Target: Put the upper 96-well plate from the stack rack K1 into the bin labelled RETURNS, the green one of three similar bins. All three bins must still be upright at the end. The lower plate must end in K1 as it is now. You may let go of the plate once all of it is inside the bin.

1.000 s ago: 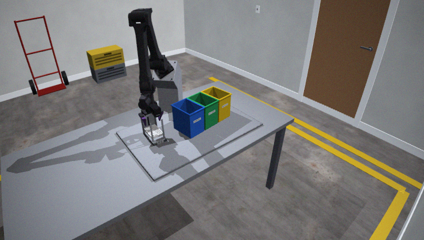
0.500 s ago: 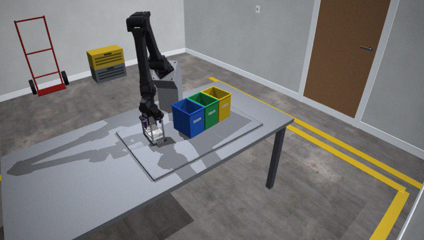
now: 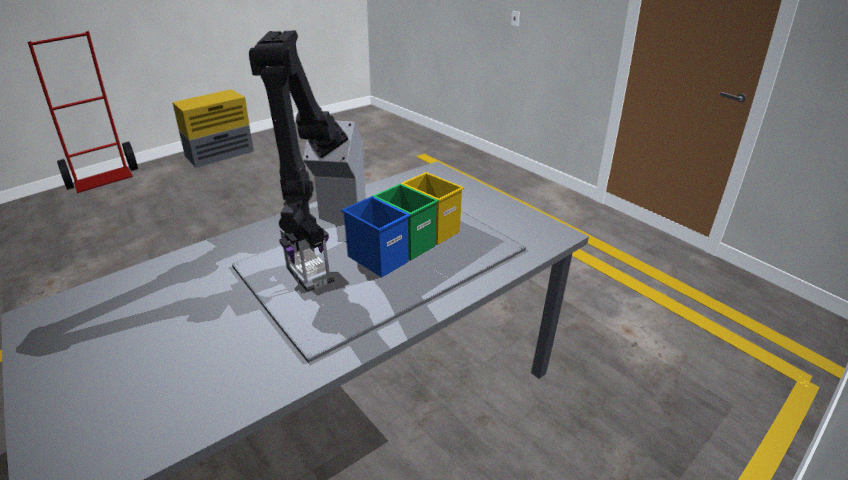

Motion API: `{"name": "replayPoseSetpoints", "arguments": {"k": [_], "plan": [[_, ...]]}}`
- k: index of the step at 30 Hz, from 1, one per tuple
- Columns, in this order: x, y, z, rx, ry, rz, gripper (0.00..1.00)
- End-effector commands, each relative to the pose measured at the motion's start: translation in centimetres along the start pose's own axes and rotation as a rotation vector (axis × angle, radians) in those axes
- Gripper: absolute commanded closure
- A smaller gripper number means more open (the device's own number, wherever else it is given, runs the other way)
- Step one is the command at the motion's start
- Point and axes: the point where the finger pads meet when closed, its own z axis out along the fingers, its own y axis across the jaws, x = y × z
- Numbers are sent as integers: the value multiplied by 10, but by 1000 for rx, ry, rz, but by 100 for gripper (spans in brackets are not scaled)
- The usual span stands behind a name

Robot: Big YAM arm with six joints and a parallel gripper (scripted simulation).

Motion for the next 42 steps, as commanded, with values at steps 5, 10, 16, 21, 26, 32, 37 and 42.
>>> {"name": "replayPoseSetpoints", "arguments": {"k": [5, 10, 16, 21, 26, 32, 37, 42], "plan": [[0, -8, 13, 16, -8, -5, 0], [0, -8, 21, 16, -8, -5, 0], [2, -6, 24, 16, -8, -5, 0], [-3, -12, 20, 30, -22, -5, 0], [-3, -12, 20, 30, -22, -5, 0], [-3, -12, 20, 30, -22, -5, 0], [-3, -12, 20, 30, -22, -5, 0], [-3, -12, 20, 30, -22, -5, 0]]}}
